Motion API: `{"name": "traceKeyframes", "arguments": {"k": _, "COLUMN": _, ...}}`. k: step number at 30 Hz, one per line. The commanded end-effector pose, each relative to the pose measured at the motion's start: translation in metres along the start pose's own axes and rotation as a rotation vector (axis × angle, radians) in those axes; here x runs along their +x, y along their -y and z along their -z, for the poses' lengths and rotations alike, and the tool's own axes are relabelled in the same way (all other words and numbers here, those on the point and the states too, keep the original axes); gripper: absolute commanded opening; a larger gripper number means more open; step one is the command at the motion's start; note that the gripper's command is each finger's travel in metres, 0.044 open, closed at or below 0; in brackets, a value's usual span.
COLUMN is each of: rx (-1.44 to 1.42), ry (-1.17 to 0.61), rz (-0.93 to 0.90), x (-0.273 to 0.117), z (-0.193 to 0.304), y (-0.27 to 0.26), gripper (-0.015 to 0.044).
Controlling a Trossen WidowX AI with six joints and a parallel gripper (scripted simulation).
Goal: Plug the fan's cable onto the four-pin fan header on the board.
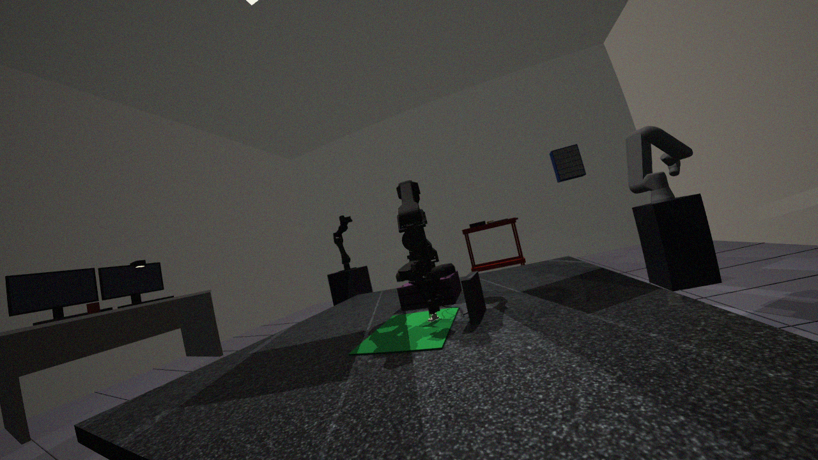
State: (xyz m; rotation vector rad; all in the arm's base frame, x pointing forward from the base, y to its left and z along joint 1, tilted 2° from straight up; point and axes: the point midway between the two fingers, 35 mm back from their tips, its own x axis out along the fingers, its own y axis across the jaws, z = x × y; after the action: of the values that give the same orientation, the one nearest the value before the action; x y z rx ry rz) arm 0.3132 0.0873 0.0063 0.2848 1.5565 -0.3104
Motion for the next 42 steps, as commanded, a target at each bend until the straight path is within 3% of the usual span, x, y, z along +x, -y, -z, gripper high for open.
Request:
{"name": "traceKeyframes", "arguments": {"k": 1, "rx": 0.105, "ry": 0.002, "rz": 0.003, "x": 0.002, "z": 0.020, "y": 0.020, "gripper": 0.0000}}
{"name": "traceKeyframes", "arguments": {"k": 12, "rx": 0.110, "ry": 0.002, "rz": 0.003, "x": 0.003, "z": 0.021, "y": 0.021, "gripper": 0.0000}}
{"name": "traceKeyframes", "arguments": {"k": 18, "rx": 0.116, "ry": 0.003, "rz": 0.003, "x": -0.022, "z": 0.013, "y": 0.021, "gripper": 0.0000}}
{"name": "traceKeyframes", "arguments": {"k": 42, "rx": 0.107, "ry": 0.003, "rz": 0.003, "x": -0.023, "z": 0.009, "y": 0.020, "gripper": 0.0000}}
